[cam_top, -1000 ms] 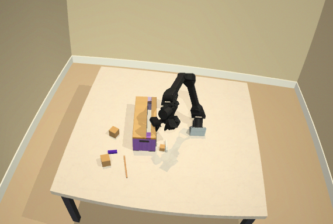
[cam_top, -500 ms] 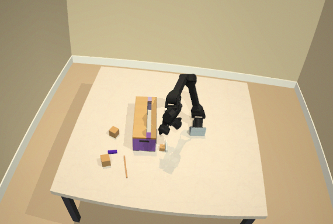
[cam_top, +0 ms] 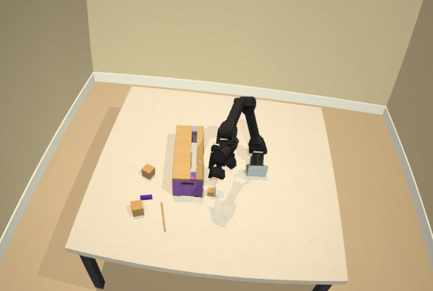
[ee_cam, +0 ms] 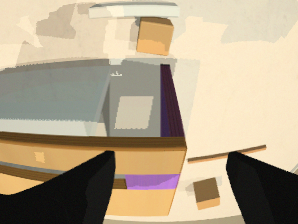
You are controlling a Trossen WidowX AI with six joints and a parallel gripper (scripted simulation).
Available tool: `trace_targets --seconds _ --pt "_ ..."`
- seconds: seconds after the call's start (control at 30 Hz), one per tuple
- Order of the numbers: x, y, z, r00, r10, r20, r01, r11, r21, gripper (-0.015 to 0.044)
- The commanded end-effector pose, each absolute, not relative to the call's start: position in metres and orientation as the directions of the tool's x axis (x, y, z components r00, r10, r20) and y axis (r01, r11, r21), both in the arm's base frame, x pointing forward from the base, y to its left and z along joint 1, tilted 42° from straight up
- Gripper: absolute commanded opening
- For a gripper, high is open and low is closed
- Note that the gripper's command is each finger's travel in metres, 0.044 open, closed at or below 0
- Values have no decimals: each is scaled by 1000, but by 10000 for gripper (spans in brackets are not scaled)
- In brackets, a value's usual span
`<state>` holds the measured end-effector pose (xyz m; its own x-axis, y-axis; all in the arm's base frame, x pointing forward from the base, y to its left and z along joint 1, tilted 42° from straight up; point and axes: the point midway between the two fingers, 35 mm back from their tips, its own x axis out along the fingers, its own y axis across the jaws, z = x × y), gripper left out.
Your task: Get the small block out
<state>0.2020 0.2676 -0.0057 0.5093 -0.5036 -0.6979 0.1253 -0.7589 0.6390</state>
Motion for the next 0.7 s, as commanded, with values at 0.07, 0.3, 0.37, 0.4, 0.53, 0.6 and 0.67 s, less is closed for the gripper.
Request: trace_targets --seconds 0.07,0.3,0.37,0.4,0.53,0.6,0.67 --pt "209 222 -56 505 -520 -689 133 -742 658 285" --pt "210 207 -69 506 -521 -688 132 -741 658 285" --pt "210 207 -70 506 -521 -688 132 -741 658 285" --pt "210 206 -71 506 -521 -688 132 -741 658 285" --pt "211 202 -77 506 -521 -688 132 -741 658 285" --pt "212 200 -79 506 -521 -688 132 -741 658 285" --pt "213 198 -82 506 -521 -688 132 -741 658 285"
